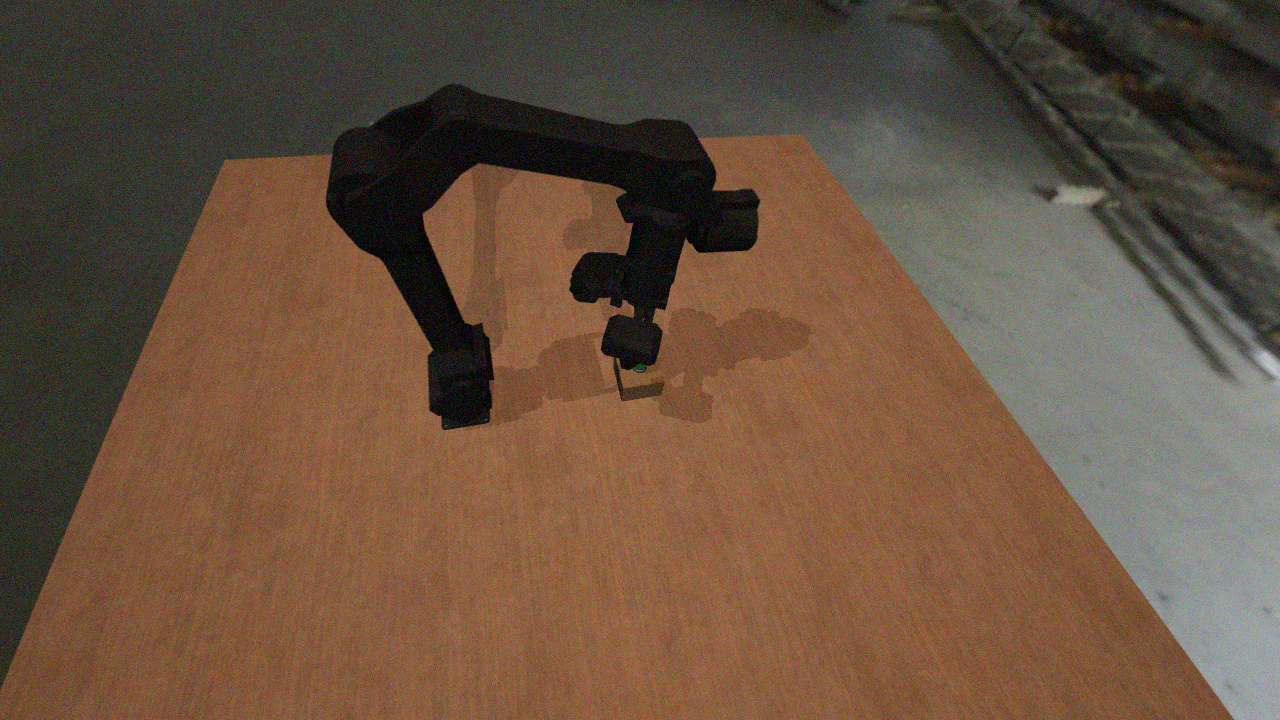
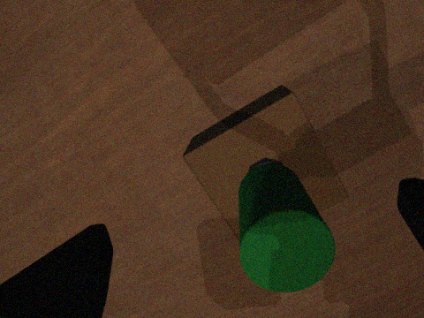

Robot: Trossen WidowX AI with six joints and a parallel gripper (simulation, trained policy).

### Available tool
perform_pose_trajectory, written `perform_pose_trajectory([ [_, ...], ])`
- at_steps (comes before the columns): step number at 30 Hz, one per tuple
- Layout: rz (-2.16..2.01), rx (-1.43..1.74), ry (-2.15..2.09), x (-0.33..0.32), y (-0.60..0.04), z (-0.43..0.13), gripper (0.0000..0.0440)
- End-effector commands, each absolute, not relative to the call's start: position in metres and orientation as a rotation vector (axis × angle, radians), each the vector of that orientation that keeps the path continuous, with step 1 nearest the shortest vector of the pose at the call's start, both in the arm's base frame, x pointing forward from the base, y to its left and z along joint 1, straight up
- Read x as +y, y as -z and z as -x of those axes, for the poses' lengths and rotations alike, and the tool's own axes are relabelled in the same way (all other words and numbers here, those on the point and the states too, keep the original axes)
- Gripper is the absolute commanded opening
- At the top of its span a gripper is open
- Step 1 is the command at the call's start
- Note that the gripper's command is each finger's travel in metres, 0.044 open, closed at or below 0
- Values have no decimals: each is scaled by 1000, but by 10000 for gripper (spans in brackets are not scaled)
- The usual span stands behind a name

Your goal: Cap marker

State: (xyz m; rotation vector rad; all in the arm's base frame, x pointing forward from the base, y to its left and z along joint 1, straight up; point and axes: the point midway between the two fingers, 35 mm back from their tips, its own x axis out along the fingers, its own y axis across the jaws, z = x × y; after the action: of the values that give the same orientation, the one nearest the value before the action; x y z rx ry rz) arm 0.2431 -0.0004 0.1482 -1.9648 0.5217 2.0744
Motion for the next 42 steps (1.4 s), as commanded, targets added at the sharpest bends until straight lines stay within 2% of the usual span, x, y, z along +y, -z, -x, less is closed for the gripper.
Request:
perform_pose_trajectory([
  [1,1987,502,-2079,-1,-160,-243,436],
  [4,1991,500,-2080,-1,-166,-244,403],
  [19,1902,515,-2145,-1,-155,-244,12],
  [20,1896,512,-2152,0,-153,-243,0],
  [29,1863,463,-2186,4,-138,-241,0],
  [42,1813,369,-2215,5,-164,-206,20],
])
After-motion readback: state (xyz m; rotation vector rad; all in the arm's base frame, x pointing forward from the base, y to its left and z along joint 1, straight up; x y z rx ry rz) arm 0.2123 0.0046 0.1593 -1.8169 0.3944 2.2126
